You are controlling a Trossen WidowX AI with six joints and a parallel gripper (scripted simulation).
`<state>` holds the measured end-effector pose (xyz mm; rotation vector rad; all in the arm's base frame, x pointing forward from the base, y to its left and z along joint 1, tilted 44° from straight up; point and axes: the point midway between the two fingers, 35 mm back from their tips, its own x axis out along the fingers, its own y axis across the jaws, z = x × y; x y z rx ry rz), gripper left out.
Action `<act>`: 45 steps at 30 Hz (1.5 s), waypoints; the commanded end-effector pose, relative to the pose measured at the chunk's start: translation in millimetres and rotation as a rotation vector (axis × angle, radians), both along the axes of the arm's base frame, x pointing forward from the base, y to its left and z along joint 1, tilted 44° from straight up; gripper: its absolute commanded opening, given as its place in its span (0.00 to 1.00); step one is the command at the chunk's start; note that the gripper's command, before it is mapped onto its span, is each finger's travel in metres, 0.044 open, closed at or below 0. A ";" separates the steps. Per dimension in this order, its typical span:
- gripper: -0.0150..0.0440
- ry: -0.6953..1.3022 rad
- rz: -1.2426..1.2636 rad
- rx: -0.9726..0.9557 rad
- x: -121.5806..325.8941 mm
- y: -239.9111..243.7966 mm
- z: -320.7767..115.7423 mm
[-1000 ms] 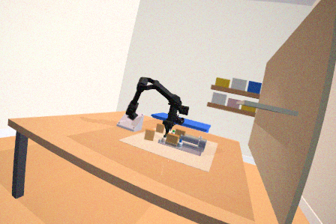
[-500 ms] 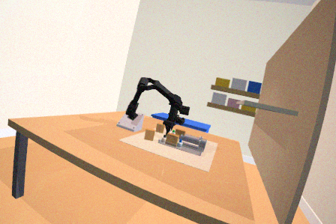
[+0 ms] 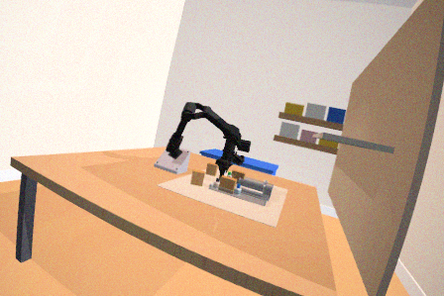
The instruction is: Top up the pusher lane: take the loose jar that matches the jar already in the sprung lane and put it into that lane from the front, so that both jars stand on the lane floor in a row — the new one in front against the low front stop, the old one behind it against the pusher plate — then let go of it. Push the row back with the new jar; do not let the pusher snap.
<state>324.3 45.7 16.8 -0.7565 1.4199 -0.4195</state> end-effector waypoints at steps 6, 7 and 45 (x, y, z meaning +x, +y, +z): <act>0.25 -0.021 0.005 -0.003 5.3 1.0 2.8; 0.25 -0.021 0.005 -0.003 5.3 1.0 2.8; 0.25 -0.021 0.006 -0.003 8.6 -0.7 0.3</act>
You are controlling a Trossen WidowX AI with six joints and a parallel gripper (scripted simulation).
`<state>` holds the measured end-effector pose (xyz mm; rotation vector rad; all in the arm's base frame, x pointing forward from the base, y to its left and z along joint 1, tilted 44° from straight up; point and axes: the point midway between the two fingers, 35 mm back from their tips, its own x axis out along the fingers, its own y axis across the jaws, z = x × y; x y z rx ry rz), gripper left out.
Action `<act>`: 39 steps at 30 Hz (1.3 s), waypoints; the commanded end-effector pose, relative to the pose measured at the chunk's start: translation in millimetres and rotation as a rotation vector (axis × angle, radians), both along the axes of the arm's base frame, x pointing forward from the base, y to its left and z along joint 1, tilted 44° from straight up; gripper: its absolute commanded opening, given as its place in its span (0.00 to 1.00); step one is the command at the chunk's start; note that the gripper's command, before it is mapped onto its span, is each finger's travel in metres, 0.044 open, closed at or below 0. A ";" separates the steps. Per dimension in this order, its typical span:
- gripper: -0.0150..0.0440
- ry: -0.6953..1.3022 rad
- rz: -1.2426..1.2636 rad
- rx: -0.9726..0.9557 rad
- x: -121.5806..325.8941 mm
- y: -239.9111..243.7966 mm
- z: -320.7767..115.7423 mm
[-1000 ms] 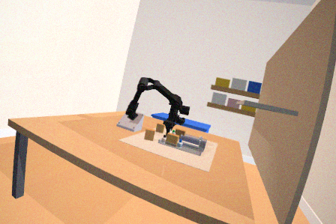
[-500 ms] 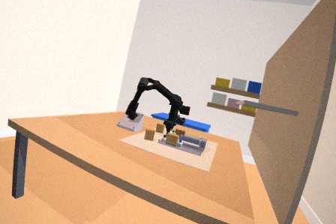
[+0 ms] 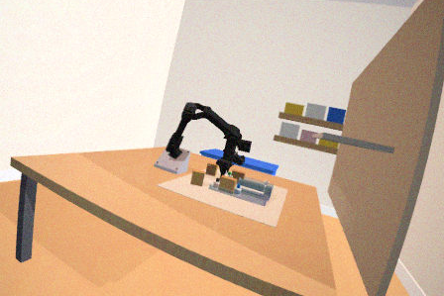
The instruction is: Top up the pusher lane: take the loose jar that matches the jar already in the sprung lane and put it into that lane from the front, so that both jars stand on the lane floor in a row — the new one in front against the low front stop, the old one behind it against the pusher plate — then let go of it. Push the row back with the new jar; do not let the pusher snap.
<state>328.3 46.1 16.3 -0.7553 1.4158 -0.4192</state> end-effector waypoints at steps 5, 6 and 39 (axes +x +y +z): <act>0.25 -0.017 0.004 -0.004 4.9 -2.3 -0.5; 0.25 -0.017 0.004 -0.004 5.0 -2.5 -0.8; 0.25 -0.017 0.004 -0.005 5.3 -11.2 -9.4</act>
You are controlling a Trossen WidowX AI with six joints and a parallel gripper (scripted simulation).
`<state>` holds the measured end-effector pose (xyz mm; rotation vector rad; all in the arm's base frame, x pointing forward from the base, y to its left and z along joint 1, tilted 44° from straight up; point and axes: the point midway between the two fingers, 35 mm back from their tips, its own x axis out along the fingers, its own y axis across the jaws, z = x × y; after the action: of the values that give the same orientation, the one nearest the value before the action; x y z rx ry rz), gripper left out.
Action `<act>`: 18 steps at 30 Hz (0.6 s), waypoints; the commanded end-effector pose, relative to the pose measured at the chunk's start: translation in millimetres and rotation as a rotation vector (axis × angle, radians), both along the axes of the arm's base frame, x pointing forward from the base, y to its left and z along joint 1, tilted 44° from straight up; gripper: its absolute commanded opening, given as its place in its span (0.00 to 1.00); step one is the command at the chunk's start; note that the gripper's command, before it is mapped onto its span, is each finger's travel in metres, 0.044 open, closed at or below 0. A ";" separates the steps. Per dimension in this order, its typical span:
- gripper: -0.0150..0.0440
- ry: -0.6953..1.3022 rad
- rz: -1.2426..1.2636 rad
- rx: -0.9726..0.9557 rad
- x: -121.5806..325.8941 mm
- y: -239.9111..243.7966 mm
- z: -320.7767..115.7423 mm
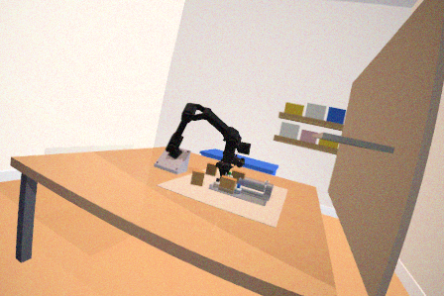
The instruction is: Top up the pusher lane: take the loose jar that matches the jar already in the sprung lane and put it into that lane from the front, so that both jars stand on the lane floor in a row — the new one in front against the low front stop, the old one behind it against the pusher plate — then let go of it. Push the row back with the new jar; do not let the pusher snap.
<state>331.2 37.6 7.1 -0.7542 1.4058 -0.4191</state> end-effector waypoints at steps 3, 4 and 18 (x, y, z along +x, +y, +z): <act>0.25 -0.008 0.001 -0.006 2.4 -3.5 -1.1; 0.25 -0.008 0.001 -0.006 2.4 -3.7 -1.3; 0.25 -0.008 0.001 -0.006 2.1 -7.4 -4.8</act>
<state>331.0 32.6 2.6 -0.7546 1.4051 -0.4203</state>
